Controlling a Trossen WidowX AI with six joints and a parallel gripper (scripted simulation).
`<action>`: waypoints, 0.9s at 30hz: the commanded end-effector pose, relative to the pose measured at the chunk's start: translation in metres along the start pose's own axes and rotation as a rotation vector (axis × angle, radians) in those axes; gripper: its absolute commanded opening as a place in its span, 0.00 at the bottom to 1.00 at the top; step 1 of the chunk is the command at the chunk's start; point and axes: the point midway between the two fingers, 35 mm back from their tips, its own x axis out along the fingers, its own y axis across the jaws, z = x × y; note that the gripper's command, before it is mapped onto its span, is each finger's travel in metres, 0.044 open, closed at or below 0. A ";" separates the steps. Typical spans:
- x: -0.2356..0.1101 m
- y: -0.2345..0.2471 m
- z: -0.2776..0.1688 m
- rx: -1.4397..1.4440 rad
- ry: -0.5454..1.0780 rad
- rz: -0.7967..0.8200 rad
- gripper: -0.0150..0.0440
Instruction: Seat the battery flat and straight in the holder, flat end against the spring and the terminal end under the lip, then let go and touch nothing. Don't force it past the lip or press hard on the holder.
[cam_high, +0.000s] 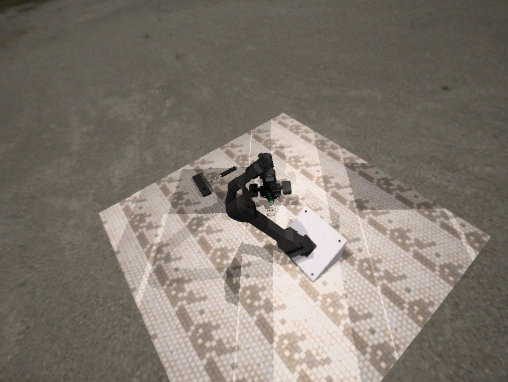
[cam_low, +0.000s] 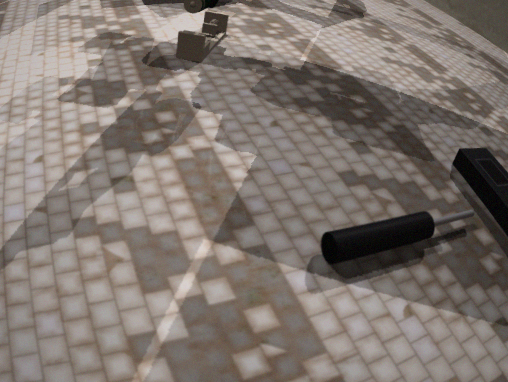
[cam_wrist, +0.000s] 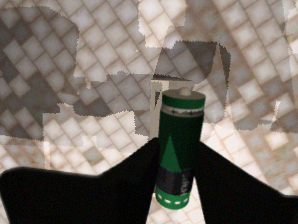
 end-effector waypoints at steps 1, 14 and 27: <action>0.004 0.001 0.000 -0.002 -0.042 -0.003 0.38; 0.018 0.004 -0.001 -0.005 -0.152 -0.001 0.38; 0.025 0.003 -0.004 -0.003 -0.228 -0.014 0.38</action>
